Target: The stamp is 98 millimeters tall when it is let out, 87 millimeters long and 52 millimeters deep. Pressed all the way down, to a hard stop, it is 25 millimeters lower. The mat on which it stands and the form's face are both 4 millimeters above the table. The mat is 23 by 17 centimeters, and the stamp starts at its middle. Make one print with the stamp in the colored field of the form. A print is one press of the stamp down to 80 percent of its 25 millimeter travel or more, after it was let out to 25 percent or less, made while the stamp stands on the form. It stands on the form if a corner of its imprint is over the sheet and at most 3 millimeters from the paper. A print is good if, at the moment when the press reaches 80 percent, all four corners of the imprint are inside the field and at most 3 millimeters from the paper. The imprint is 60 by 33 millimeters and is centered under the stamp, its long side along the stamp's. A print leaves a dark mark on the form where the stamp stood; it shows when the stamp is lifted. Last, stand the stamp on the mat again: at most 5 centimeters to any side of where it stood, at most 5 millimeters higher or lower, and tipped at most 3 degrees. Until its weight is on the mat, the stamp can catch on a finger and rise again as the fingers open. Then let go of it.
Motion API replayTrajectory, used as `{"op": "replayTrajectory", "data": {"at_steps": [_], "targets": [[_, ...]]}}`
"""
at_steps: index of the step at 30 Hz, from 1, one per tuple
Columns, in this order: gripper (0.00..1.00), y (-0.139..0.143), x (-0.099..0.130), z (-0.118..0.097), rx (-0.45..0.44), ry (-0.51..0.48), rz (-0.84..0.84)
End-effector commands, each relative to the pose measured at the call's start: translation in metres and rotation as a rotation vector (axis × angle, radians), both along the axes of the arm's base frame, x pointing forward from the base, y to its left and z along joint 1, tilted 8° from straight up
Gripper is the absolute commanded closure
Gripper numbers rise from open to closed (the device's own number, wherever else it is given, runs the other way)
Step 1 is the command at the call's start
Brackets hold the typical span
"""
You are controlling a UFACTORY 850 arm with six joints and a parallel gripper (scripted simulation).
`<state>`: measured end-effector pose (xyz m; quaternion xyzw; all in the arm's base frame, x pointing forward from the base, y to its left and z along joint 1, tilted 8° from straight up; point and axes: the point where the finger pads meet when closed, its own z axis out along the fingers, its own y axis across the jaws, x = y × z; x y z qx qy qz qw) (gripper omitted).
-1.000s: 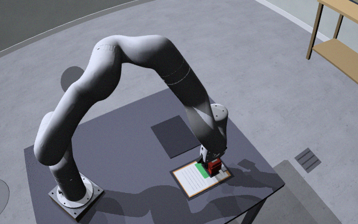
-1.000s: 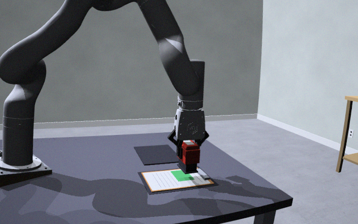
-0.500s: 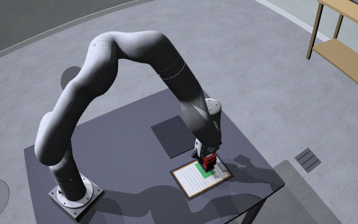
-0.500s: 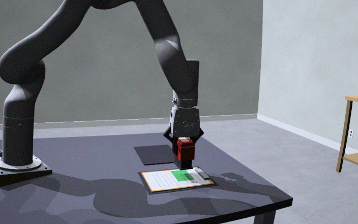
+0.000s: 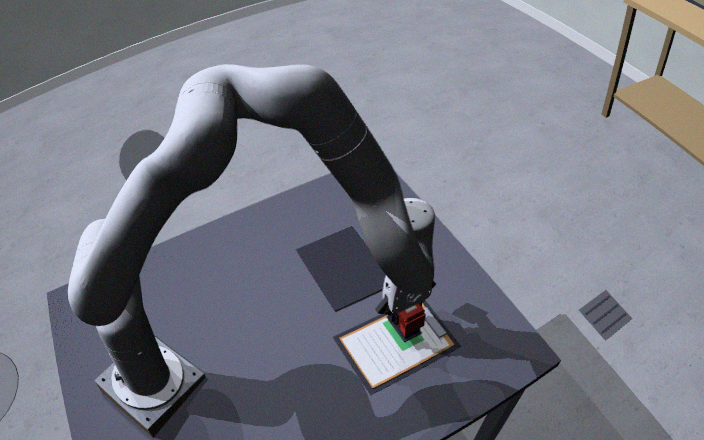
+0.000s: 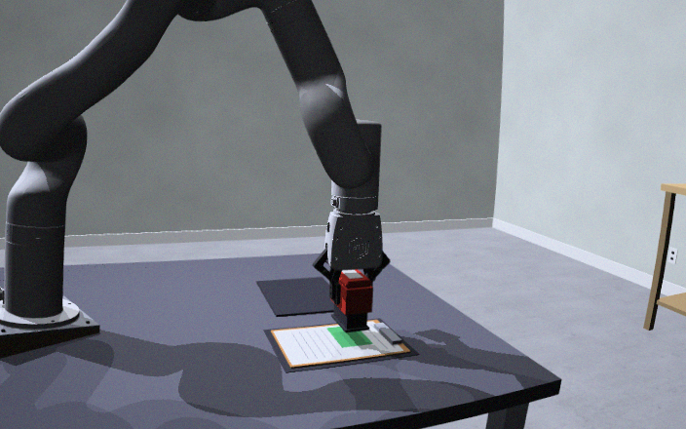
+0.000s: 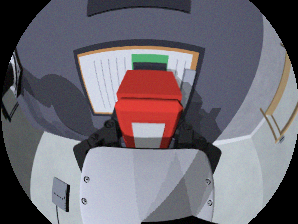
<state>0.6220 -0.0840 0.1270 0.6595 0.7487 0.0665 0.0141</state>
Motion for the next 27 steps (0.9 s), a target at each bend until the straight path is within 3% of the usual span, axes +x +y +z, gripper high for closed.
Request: {"op": "replayTrajectory", "data": {"at_steps": [1,10,27], "targets": [[0.65,0.001,0.002,-0.008,0.000,-0.002,0.000],[0.65,0.003,0.003,-0.024,0.000,-0.002,0.000],[0.65,0.003,0.004,-0.028,0.000,-0.002,0.000]]}}
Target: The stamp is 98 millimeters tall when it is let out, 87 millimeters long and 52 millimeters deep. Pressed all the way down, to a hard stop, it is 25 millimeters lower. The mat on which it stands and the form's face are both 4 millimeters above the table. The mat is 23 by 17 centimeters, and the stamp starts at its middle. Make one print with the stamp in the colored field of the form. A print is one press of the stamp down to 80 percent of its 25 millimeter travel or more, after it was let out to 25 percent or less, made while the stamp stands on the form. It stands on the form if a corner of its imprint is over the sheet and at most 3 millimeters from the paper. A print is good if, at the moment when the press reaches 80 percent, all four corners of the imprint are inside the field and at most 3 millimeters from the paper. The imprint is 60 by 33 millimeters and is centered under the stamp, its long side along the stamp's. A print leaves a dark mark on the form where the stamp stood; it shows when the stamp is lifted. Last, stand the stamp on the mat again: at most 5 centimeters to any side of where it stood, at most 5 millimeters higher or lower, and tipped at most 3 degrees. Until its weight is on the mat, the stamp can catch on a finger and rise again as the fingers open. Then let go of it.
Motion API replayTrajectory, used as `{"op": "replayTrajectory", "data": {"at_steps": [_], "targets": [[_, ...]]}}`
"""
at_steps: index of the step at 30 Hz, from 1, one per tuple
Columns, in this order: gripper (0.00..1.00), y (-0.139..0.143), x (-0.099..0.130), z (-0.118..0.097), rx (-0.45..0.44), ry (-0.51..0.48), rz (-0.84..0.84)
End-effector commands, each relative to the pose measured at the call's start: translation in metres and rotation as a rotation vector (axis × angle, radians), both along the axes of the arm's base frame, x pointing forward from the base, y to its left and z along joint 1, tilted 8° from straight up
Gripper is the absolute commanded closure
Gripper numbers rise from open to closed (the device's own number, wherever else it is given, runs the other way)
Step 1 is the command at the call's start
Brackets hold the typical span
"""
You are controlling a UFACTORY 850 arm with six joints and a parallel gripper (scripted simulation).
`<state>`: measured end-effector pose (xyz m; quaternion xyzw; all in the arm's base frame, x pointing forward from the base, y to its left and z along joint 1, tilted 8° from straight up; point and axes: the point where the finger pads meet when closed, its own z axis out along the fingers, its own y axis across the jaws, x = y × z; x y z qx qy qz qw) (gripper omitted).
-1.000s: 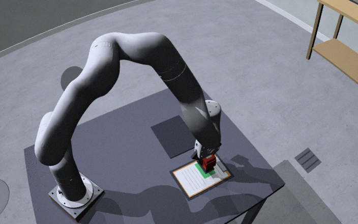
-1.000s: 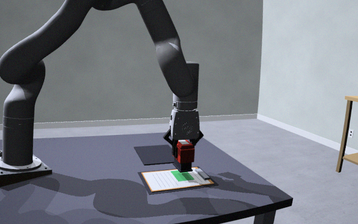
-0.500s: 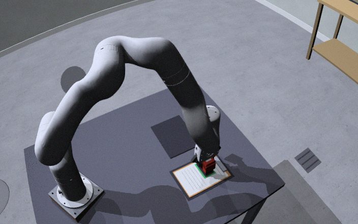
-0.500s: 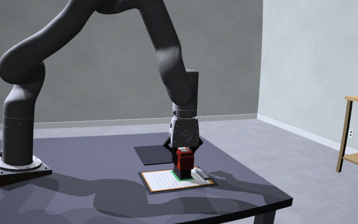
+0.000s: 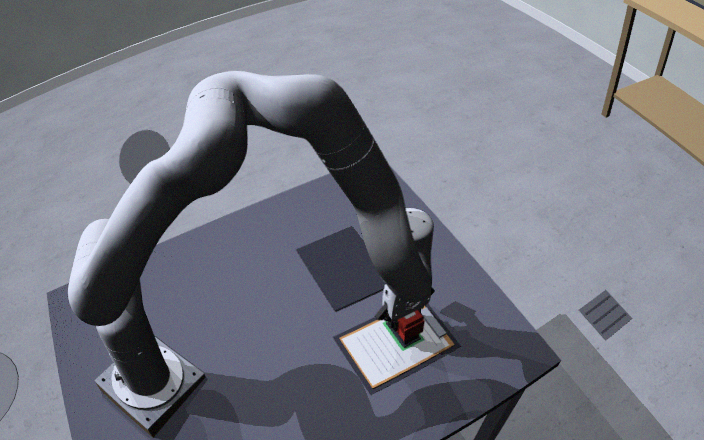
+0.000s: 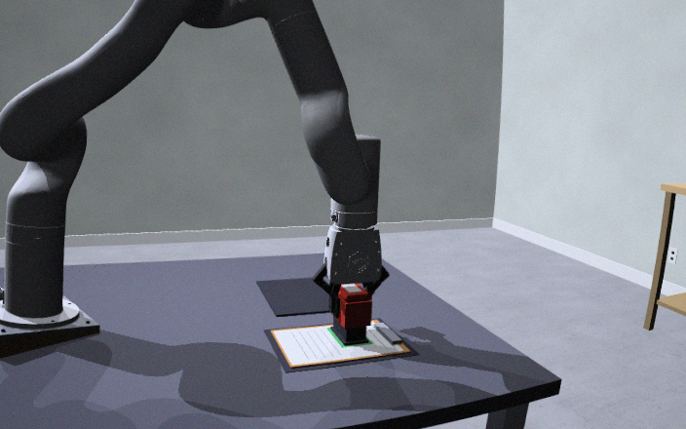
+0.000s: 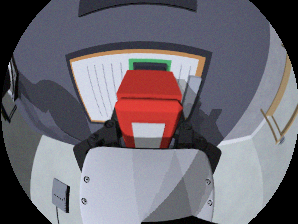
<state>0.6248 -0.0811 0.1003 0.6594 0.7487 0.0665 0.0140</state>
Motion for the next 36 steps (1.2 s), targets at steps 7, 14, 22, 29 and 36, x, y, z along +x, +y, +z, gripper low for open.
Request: {"op": "replayTrajectory", "data": {"at_steps": [7,14,22,29,36], "targets": [[0.65,0.001,0.002,-0.015,0.000,-0.002,0.000],[0.65,0.002,0.003,-0.022,0.000,-0.002,0.000],[0.65,0.002,0.003,-0.022,0.000,-0.002,0.000],[0.65,0.001,0.003,-0.017,0.000,-0.002,0.000],[0.65,0.000,0.001,-0.001,0.000,-0.002,0.000]]}}
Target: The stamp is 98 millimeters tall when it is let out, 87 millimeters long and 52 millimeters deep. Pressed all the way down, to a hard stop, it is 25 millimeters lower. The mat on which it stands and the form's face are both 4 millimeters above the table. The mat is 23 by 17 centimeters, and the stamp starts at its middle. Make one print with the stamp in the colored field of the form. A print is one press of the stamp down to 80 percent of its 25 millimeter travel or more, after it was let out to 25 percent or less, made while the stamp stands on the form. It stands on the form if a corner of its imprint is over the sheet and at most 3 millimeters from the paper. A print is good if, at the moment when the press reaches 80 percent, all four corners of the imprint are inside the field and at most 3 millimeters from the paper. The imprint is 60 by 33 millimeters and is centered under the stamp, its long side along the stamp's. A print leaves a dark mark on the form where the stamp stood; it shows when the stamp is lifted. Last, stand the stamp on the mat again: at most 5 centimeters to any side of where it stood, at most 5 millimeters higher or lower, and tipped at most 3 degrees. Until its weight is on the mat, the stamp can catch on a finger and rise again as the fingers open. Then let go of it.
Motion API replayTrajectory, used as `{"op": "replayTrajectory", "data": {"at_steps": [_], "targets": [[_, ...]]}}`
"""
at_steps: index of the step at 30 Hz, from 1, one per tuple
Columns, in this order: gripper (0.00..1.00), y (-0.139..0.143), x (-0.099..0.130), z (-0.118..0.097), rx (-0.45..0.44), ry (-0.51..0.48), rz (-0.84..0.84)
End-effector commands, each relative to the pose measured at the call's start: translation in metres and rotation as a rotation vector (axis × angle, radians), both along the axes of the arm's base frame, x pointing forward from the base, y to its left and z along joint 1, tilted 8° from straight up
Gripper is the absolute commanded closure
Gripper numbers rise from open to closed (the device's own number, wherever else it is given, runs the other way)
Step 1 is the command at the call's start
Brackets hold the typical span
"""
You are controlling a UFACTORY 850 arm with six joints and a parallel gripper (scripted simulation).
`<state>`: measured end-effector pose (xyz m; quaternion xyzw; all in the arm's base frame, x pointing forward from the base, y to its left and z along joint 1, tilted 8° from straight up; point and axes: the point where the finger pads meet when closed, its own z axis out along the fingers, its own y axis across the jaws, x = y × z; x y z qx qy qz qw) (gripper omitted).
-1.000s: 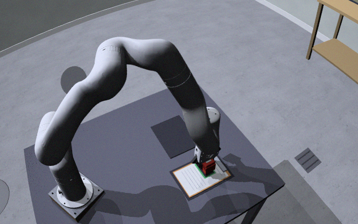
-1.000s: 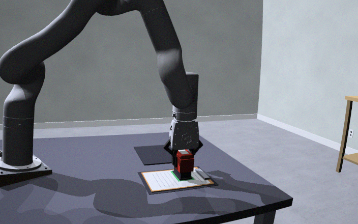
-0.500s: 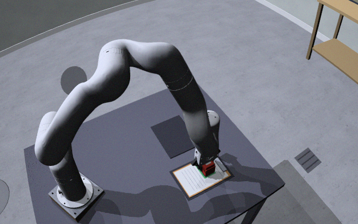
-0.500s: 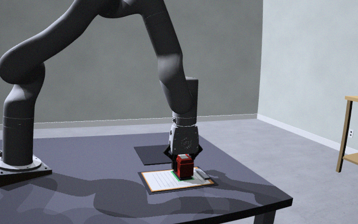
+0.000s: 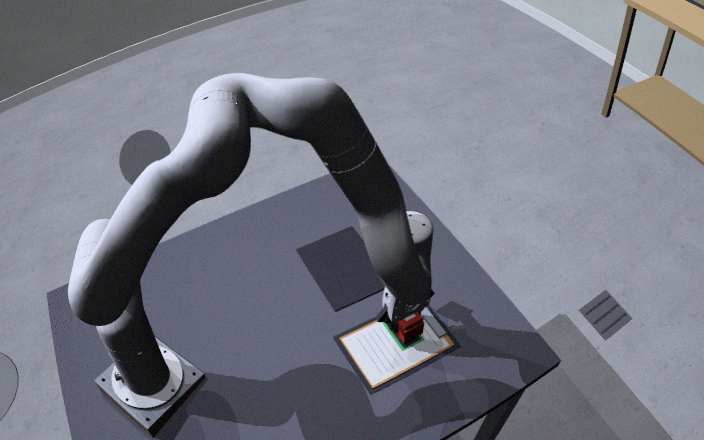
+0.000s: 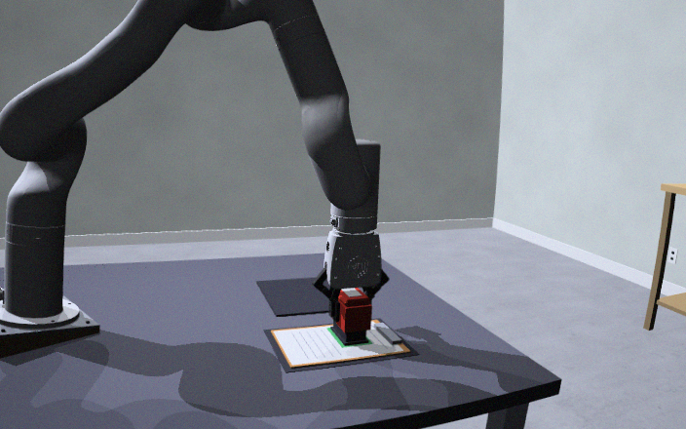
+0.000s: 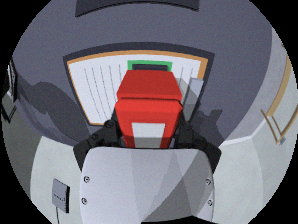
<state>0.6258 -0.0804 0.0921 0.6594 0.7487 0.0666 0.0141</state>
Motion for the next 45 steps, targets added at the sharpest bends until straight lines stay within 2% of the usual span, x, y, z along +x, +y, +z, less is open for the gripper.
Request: {"op": "replayTrajectory", "data": {"at_steps": [1,21,23,28,39,40,42,45], "targets": [[0.65,-0.001,0.000,0.007,0.000,-0.001,0.000],[0.65,-0.001,-0.001,0.012,0.000,-0.001,0.000],[0.65,-0.002,-0.001,0.018,0.000,-0.001,0.000],[0.65,-0.004,-0.004,0.047,0.000,-0.002,0.000],[0.65,-0.002,-0.005,0.049,-0.001,-0.002,0.002],[0.65,0.011,-0.005,0.050,-0.002,-0.002,0.011],[0.65,0.068,-0.011,0.053,-0.010,-0.004,0.063],[0.65,0.099,-0.024,0.054,-0.021,-0.014,0.168]]}}
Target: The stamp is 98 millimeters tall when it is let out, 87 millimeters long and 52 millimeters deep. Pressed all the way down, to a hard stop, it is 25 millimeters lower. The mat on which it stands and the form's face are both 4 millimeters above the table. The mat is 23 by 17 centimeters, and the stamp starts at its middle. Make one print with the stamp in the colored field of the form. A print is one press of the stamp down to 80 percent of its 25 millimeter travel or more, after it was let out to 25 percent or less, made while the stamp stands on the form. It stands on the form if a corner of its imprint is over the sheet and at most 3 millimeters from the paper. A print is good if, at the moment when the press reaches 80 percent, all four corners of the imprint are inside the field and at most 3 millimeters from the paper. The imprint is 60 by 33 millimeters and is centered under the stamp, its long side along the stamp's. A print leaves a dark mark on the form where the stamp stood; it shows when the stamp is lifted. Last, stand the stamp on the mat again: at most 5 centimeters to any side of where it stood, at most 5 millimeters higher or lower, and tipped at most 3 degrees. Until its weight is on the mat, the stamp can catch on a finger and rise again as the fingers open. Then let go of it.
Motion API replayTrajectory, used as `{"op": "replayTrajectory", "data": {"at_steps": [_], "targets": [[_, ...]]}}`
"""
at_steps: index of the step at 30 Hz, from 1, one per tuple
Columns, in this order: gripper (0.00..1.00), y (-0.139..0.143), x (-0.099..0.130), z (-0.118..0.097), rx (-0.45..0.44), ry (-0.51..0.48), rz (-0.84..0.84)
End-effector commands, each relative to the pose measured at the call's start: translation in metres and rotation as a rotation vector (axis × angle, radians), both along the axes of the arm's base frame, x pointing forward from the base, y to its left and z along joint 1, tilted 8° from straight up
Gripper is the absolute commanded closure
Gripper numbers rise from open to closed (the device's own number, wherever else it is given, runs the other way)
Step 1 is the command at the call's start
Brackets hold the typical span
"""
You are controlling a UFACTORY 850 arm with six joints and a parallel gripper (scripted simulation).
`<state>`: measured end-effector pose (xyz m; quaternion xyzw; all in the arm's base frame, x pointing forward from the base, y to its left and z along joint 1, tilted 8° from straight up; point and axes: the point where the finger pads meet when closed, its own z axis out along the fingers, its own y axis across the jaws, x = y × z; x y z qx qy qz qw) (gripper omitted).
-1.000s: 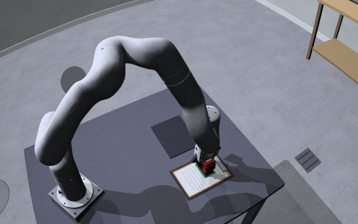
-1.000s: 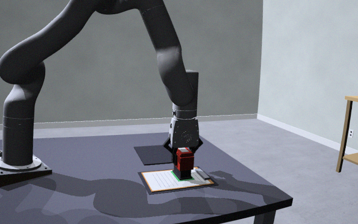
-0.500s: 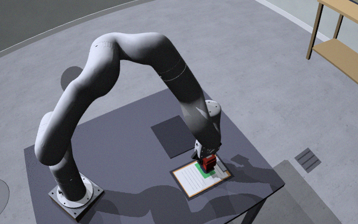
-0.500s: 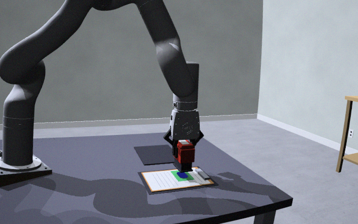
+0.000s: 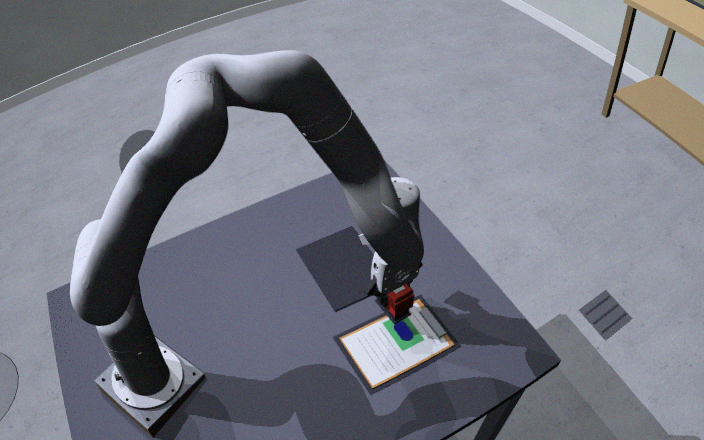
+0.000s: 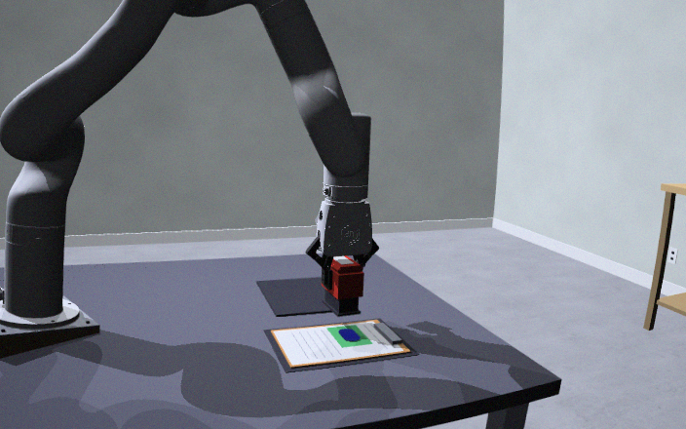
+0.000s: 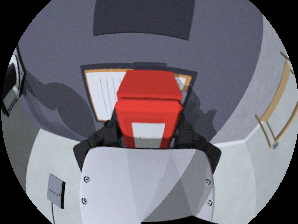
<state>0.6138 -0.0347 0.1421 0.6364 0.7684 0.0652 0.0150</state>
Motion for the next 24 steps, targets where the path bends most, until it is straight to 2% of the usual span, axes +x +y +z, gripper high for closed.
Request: {"op": "replayTrajectory", "data": {"at_steps": [1,5,7,8,11,15,22,24], "targets": [[0.65,0.067,-0.016,0.005,-0.015,-0.015,0.130],[0.65,0.121,-0.032,0.008,-0.016,-0.017,0.142],[0.65,0.121,-0.032,0.008,-0.016,-0.017,0.142],[0.65,0.160,-0.043,0.010,-0.016,-0.017,0.142],[0.65,0.193,-0.051,0.012,-0.016,-0.017,0.142],[0.65,0.202,-0.053,0.013,-0.016,-0.016,0.142],[0.65,0.246,-0.062,0.016,-0.016,-0.016,0.142],[0.65,0.246,-0.062,0.016,-0.016,-0.016,0.142]]}}
